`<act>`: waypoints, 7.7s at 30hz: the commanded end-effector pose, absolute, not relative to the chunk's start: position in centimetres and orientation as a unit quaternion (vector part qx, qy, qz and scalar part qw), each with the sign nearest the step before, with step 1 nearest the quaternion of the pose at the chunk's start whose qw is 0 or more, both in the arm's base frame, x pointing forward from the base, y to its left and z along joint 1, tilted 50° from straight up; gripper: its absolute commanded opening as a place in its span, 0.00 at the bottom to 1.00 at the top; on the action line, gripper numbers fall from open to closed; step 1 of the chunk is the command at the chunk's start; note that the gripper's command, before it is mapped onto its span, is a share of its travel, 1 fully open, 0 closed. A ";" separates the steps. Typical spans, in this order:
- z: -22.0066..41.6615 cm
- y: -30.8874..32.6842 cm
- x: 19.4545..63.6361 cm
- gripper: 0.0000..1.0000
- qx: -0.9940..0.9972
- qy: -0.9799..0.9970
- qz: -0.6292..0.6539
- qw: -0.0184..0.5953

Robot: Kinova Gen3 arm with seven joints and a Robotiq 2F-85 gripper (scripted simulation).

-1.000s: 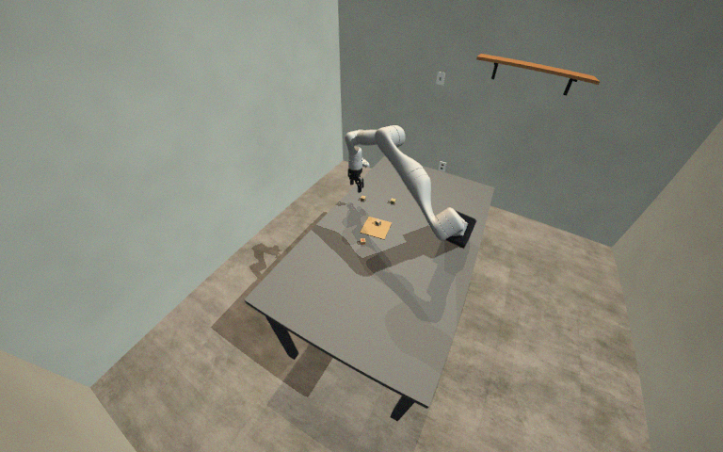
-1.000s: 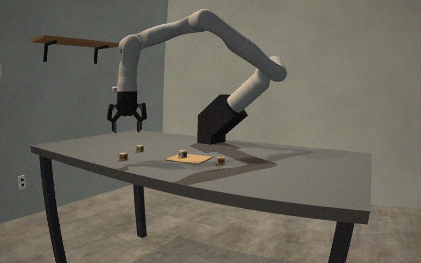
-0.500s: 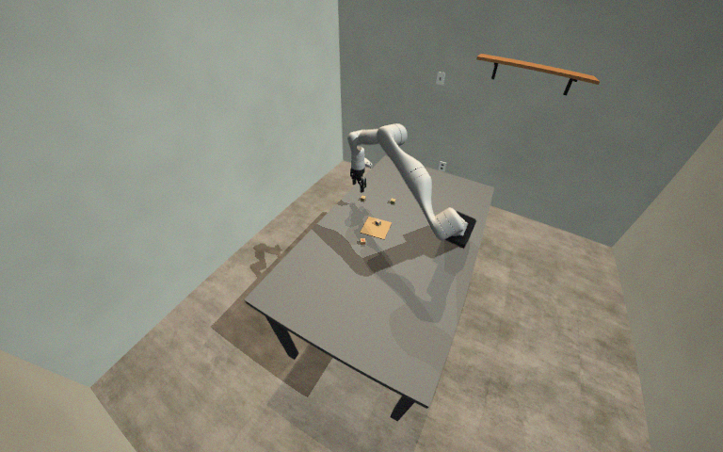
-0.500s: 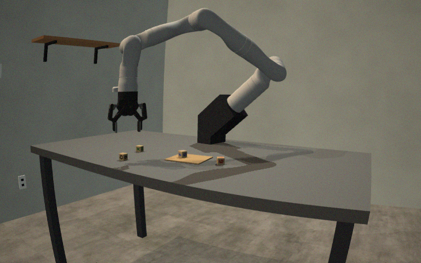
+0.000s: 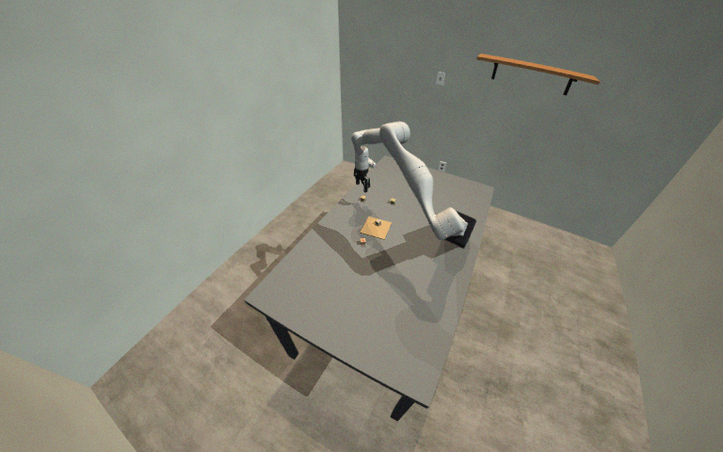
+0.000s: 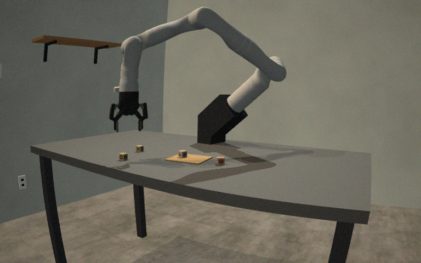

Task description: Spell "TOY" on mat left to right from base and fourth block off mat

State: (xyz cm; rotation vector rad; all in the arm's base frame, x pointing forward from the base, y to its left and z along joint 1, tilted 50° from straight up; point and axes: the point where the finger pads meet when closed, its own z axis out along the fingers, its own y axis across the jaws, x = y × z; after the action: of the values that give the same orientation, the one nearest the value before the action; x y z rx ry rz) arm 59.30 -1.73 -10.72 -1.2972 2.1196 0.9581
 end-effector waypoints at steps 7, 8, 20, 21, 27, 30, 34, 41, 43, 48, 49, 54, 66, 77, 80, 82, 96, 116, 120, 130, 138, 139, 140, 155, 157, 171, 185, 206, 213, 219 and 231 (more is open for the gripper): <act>-11.2 -2.6 58.2 1.00 -0.470 0.775 0.349 0.238; -11.2 -2.6 58.2 1.00 -0.470 0.775 0.349 0.238; -11.8 -3.1 57.0 1.00 -0.470 0.775 0.348 0.237; -12.4 -3.5 55.8 1.00 -0.470 0.776 0.348 0.237; -12.4 -3.5 55.8 1.00 -0.470 0.776 0.348 0.237; -12.9 -3.9 54.5 1.00 -0.470 0.776 0.348 0.237; -12.9 -3.9 54.5 1.00 -0.470 0.776 0.348 0.237; -13.5 -4.3 53.2 1.00 -0.470 0.776 0.348 0.237; -13.5 -4.3 53.2 1.00 -0.470 0.776 0.348 0.237; -13.9 -4.6 51.9 1.00 -0.470 0.775 0.348 0.237; -13.9 -4.6 51.9 1.00 -0.470 0.775 0.348 0.237; -13.9 -4.6 51.9 1.00 -0.470 0.775 0.348 0.237; -14.6 -5.0 49.6 1.00 -0.471 0.775 0.349 0.238; -14.9 -5.1 48.5 1.00 -0.471 0.774 0.350 0.238; -15.1 -5.2 47.7 1.00 -0.471 0.774 0.350 0.238; -15.1 -5.2 47.7 1.00 -0.471 0.774 0.350 0.238; -15.4 -5.3 46.5 1.00 -0.471 0.773 0.351 0.239; -15.5 -5.3 45.8 1.00 -0.471 0.773 0.351 0.240; -15.5 -5.3 45.8 1.00 -0.471 0.773 0.351 0.240; -15.5 -5.3 45.8 1.00 -0.471 0.773 0.351 0.240; -15.5 -5.3 45.8 1.00 -0.471 0.773 0.351 0.240; -15.5 -5.3 45.8 1.00 -0.471 0.773 0.351 0.240; -15.5 -5.3 45.8 1.00 -0.471 0.773 0.351 0.240; -14.4 -4.9 46.2 1.00 -0.467 0.775 0.352 0.241; -13.0 -4.2 46.6 1.00 -0.460 0.777 0.354 0.243; 4.0 5.9 46.5 1.00 -0.378 0.811 0.384 0.227; 12.2 13.5 39.8 1.00 -0.316 0.847 0.392 0.170; 12.4 13.7 39.5 1.00 -0.313 0.849 0.391 0.167; 11.2 15.2 39.7 1.00 -0.313 0.849 0.391 0.168; 9.3 17.4 39.8 0.62 -0.313 0.849 0.391 0.167; 9.3 17.4 39.8 0.62 -0.313 0.849 0.391 0.167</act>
State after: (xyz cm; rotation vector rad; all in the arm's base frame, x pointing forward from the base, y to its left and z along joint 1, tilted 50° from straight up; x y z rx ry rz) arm 39.75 17.46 9.28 -0.8914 2.4167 1.1119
